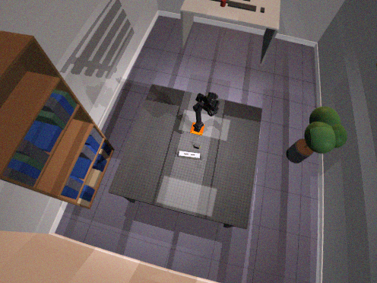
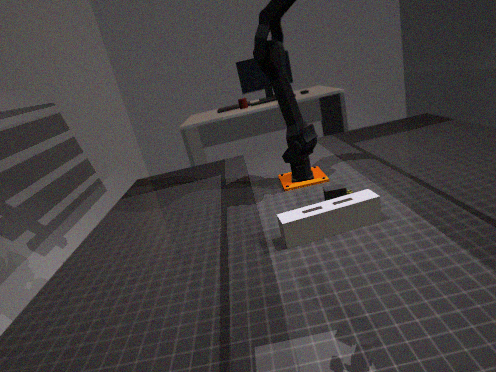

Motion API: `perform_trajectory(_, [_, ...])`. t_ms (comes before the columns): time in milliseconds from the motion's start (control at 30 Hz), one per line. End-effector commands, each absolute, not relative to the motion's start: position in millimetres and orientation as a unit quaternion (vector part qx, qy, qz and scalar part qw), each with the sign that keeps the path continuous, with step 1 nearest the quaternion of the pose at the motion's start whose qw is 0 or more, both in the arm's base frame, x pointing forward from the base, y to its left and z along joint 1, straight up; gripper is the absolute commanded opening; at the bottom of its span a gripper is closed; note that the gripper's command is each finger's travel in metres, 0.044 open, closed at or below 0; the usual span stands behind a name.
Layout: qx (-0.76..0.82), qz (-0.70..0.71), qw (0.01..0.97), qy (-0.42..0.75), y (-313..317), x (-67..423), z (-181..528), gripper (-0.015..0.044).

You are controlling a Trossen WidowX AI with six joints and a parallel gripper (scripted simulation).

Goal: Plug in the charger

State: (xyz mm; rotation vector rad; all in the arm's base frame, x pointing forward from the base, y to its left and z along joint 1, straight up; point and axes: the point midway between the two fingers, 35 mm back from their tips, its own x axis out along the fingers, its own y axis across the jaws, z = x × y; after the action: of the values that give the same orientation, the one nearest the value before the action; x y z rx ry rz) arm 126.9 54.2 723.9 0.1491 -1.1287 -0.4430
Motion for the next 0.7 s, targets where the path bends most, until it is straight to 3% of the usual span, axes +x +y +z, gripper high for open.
perform_trajectory(0, [0.067, -0.207, 0.82, -0.53, 55, 128, 724, 0.0426])
perform_trajectory(667, [-0.217, -0.087, 0.866, -0.441, 167, 219, 677, 0.044])
